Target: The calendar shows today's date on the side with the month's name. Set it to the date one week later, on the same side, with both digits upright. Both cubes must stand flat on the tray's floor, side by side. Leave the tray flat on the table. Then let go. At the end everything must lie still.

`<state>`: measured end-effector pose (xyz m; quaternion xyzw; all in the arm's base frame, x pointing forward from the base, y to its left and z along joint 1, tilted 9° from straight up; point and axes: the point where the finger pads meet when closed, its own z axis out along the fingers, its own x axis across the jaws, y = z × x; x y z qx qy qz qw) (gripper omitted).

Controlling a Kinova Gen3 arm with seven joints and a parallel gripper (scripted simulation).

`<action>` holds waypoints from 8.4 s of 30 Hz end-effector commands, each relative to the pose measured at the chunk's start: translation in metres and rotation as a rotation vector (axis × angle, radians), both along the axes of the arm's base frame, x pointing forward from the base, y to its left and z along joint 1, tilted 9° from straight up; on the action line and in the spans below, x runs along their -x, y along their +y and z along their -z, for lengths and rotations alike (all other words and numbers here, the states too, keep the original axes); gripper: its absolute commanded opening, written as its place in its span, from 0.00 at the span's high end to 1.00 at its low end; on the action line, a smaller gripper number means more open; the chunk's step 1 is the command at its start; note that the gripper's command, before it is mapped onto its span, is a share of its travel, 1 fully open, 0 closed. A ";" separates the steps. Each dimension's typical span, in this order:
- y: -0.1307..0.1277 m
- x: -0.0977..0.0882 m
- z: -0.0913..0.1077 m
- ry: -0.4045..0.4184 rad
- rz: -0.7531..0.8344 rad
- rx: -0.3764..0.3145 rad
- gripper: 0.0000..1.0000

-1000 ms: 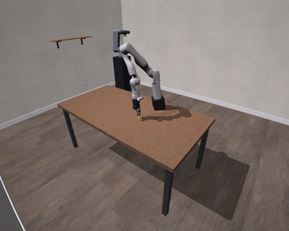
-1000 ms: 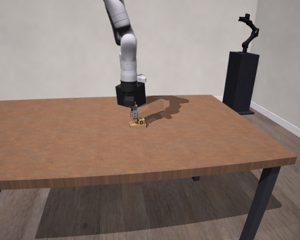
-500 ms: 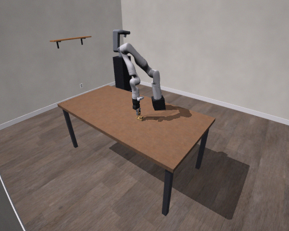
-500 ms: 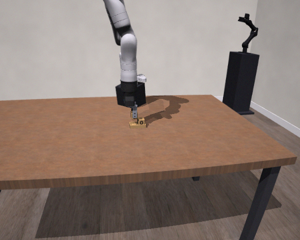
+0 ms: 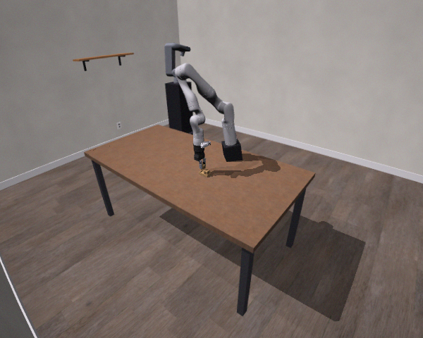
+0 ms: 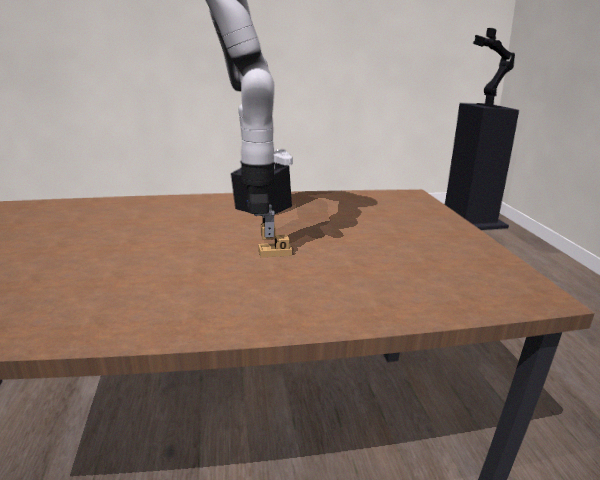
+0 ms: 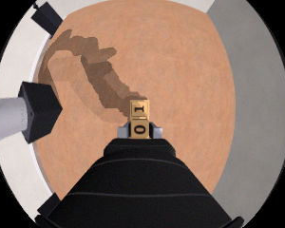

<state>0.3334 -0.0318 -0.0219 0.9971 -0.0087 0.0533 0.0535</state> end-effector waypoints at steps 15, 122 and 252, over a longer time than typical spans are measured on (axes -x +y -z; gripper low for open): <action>-0.001 -0.001 0.012 0.001 -0.001 0.000 0.40; -0.003 -0.003 0.032 0.001 -0.001 0.000 0.40; 0.006 0.006 -0.056 0.001 -0.001 0.000 0.10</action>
